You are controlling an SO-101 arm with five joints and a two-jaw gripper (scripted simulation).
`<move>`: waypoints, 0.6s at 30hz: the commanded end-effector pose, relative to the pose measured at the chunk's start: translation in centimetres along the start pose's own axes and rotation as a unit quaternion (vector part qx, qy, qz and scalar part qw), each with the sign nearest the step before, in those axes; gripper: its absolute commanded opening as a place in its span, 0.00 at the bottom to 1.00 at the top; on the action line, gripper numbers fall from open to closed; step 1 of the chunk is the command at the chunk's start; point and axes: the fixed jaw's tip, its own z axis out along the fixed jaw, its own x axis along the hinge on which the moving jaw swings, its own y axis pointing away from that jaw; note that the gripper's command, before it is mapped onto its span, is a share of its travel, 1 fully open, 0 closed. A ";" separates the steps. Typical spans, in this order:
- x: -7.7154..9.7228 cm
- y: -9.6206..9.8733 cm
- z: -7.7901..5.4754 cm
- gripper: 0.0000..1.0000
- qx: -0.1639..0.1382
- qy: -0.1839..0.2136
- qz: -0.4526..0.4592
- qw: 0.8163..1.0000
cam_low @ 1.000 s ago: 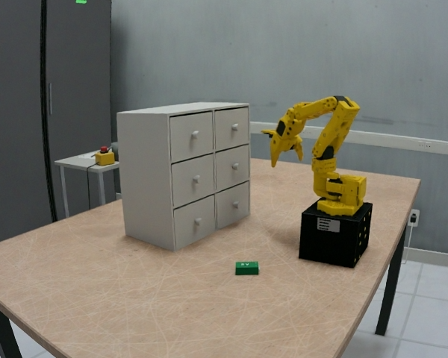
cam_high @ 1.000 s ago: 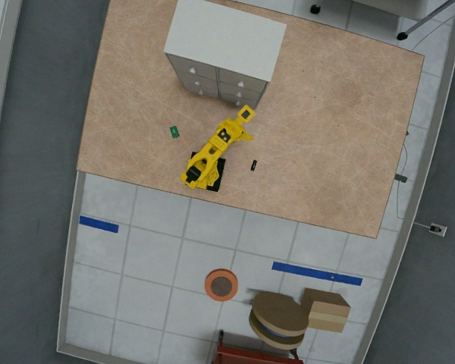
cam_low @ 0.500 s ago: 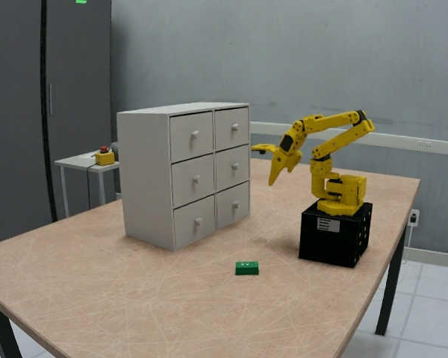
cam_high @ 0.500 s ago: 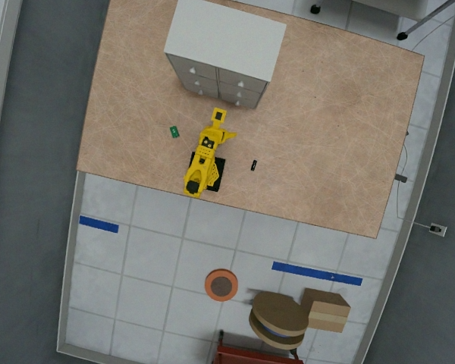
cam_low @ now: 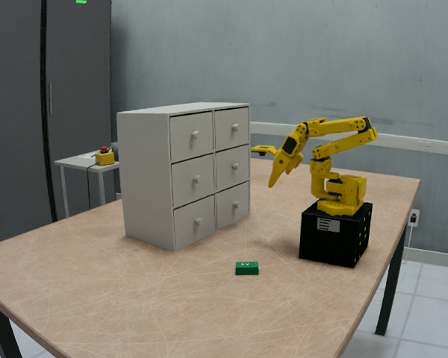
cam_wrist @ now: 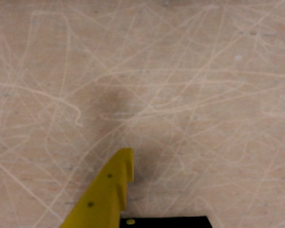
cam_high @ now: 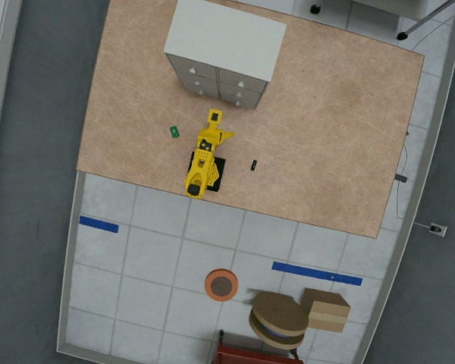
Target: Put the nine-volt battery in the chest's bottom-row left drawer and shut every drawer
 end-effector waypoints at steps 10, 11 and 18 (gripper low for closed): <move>-1.6 1.3 1.3 0.47 -0.023 -0.040 0.029 0.999; -1.8 1.4 1.4 0.47 -0.025 -0.044 0.032 0.998; -2.6 2.0 1.9 0.45 -0.037 -0.065 0.049 0.996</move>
